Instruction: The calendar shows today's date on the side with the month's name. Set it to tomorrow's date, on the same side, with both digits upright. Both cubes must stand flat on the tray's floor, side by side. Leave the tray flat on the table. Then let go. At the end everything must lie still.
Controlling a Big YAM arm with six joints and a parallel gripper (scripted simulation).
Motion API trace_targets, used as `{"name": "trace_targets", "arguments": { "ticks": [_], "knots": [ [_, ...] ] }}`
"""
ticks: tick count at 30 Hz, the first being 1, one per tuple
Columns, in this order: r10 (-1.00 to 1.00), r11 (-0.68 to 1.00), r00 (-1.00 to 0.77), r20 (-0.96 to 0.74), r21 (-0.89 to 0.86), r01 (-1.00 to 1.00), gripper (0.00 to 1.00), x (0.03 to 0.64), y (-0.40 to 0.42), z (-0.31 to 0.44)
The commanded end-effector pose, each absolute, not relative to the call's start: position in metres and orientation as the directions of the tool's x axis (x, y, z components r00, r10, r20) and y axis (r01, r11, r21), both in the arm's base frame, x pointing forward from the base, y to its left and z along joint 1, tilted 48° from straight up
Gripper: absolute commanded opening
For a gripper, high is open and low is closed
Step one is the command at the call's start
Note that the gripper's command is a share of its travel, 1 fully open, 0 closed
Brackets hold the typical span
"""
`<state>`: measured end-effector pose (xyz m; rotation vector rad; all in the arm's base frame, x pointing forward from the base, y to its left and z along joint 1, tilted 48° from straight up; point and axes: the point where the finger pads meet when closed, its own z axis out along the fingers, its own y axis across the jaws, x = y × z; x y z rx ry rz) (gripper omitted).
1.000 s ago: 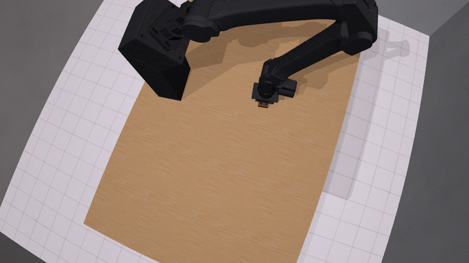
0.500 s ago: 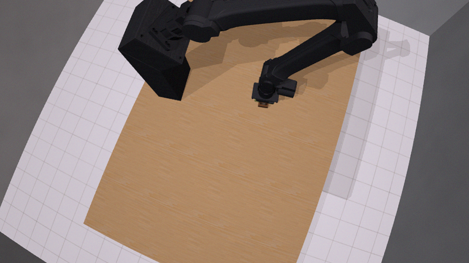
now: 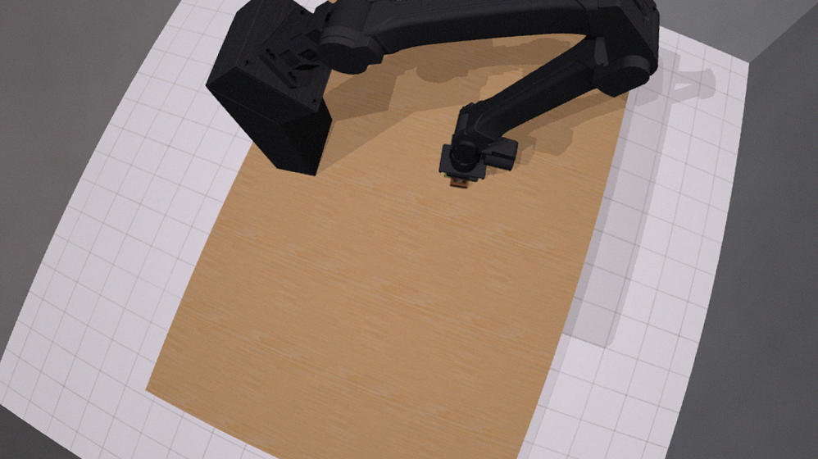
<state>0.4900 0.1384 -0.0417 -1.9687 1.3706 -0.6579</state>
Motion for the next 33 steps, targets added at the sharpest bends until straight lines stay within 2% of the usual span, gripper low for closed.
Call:
{"name": "trace_targets", "arguments": {
  "ticks": [1, 33],
  "knots": [
    [-0.943, -0.245, 0.332, 0.032, -0.741, -0.626, 0.26, 0.4798, 0.1404, -0.0436],
    [-0.943, -0.246, 0.332, 0.031, -0.737, -0.630, 0.26, 0.4805, 0.1407, -0.0475]
  ]
}}
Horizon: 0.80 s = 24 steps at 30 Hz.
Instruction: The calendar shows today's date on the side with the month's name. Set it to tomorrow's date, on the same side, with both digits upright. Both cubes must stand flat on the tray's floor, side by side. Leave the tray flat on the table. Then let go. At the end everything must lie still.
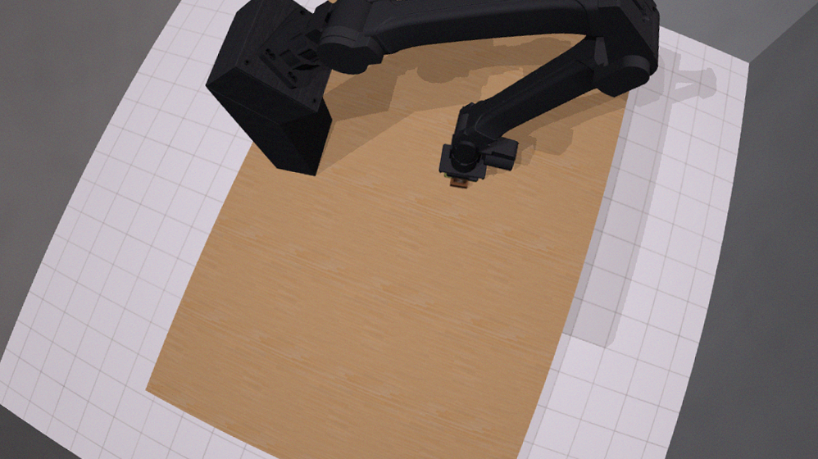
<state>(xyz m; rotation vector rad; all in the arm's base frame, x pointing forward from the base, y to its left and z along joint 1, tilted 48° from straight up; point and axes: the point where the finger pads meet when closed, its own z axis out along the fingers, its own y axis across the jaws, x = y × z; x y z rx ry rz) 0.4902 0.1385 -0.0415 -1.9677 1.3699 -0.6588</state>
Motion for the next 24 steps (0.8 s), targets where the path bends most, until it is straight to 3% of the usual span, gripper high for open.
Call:
{"name": "trace_targets", "arguments": {
  "ticks": [1, 24],
  "knots": [
    [-0.943, -0.247, 0.332, 0.031, -0.736, -0.631, 0.26, 0.481, 0.141, -0.049],
    [-0.943, -0.243, 0.332, 0.032, -0.748, -0.617, 0.26, 0.495, 0.145, -0.047]
  ]
}}
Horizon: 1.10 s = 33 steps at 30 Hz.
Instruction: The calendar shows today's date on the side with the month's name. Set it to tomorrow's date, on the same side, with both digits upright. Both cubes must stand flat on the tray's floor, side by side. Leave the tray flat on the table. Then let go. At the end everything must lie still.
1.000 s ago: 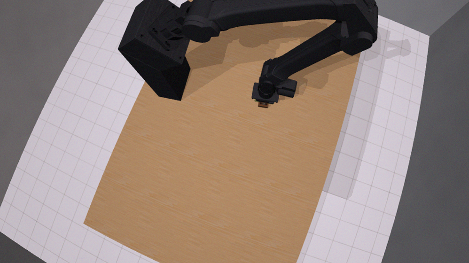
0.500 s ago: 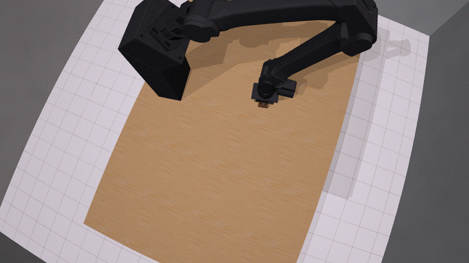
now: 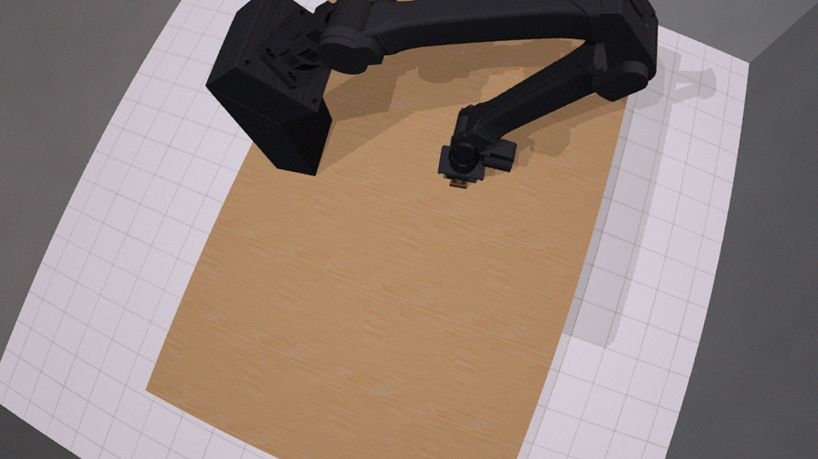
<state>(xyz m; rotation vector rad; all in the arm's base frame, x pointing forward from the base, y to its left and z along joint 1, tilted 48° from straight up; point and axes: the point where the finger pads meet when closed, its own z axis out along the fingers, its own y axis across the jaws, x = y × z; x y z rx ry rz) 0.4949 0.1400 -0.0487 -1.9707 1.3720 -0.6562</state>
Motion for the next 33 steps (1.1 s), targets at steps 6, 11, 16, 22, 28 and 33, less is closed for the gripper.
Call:
{"name": "trace_targets", "arguments": {
  "ticks": [6, 11, 16, 22, 28, 33],
  "knots": [
    [-0.943, -0.243, 0.332, 0.032, -0.746, -0.620, 0.26, 0.4947, 0.1449, -0.0489],
    [-0.943, -0.244, 0.331, 0.032, -0.744, -0.622, 0.26, 0.4908, 0.1437, -0.0484],
    [-0.943, -0.244, 0.331, 0.032, -0.744, -0.622, 0.26, 0.4908, 0.1437, -0.0484],
    [-0.943, -0.244, 0.331, 0.032, -0.744, -0.622, 0.26, 0.4908, 0.1437, -0.0484],
    [-0.943, -0.244, 0.331, 0.032, -0.744, -0.622, 0.26, 0.4908, 0.1437, -0.0484],
    [-0.943, -0.244, 0.331, 0.032, -0.744, -0.622, 0.26, 0.4910, 0.1438, -0.0486]
  ]
}}
